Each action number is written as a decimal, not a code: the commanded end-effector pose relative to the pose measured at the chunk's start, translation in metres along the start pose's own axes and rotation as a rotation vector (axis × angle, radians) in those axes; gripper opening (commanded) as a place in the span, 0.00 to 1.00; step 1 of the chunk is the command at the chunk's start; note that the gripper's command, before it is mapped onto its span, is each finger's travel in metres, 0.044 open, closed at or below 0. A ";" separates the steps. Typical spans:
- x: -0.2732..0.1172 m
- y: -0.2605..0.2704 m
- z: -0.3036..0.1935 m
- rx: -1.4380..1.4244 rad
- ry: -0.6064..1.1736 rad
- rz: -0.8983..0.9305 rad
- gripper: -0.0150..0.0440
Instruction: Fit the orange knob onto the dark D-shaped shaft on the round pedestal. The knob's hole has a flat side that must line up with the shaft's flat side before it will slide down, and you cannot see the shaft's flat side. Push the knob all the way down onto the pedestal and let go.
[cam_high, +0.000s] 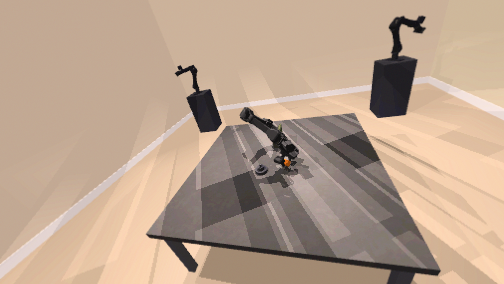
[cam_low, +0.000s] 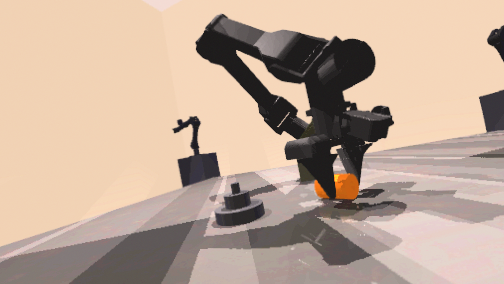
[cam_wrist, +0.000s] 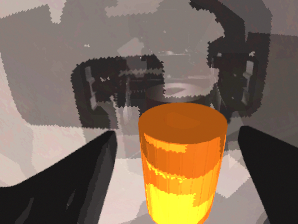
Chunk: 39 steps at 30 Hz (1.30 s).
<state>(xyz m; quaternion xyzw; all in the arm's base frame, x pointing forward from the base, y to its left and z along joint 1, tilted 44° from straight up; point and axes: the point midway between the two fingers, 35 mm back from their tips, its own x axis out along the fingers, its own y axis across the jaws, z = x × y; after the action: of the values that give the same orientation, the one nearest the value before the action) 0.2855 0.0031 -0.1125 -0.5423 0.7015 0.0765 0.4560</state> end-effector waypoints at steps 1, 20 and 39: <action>0.001 0.000 0.000 -0.004 0.001 -0.004 0.69; 0.001 0.000 0.000 -0.004 0.001 -0.004 0.56; -0.010 0.000 -0.015 -0.003 -0.280 0.001 0.56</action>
<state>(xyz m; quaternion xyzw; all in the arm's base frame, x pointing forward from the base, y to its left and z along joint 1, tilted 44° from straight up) 0.2789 0.0013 -0.0999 -0.5297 0.6424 0.1407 0.5357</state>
